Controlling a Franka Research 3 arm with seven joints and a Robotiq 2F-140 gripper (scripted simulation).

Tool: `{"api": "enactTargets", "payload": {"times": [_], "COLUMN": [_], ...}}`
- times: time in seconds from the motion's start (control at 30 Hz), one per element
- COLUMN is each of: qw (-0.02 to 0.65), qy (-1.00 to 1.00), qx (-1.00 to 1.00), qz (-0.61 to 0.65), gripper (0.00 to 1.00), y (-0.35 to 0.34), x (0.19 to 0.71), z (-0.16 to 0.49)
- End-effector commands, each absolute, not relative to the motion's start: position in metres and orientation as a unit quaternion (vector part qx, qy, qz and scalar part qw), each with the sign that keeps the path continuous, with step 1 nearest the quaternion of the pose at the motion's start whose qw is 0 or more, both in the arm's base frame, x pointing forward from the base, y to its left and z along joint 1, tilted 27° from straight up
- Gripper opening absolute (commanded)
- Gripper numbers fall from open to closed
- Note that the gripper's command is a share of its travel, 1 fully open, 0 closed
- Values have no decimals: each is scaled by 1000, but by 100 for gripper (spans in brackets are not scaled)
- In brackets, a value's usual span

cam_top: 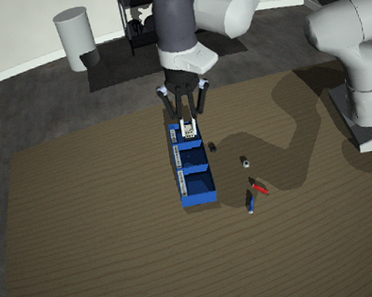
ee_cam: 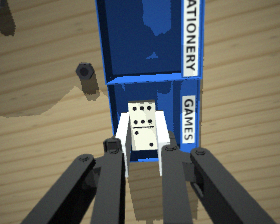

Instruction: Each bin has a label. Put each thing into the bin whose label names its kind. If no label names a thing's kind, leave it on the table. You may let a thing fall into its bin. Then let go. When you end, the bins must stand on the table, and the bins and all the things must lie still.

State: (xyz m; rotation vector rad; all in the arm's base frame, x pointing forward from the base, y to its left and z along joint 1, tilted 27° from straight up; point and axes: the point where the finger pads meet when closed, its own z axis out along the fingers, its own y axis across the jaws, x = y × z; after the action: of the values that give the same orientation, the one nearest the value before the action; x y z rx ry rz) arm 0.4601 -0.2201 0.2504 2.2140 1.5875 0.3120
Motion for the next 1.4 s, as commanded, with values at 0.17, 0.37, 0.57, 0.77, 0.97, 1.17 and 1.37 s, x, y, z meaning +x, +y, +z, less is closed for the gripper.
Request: {"api": "enactTargets", "payload": {"times": [0.17,0.37,0.57,0.77,0.97,1.17,1.37], "qw": [202,202,202,202,202,202,202], "qy": [567,567,567,567,567,567,567], "qx": [790,790,790,790,790,790,790], "qz": [116,116,116,116,116,116,116], "gripper": [13,13,13,13,19,19,19], "y": [-222,-222,-222,-222,-222,-222,-222], "x": [469,473,473,473,473,473,473], "z": [240,237,238,238,238,238,238]}}
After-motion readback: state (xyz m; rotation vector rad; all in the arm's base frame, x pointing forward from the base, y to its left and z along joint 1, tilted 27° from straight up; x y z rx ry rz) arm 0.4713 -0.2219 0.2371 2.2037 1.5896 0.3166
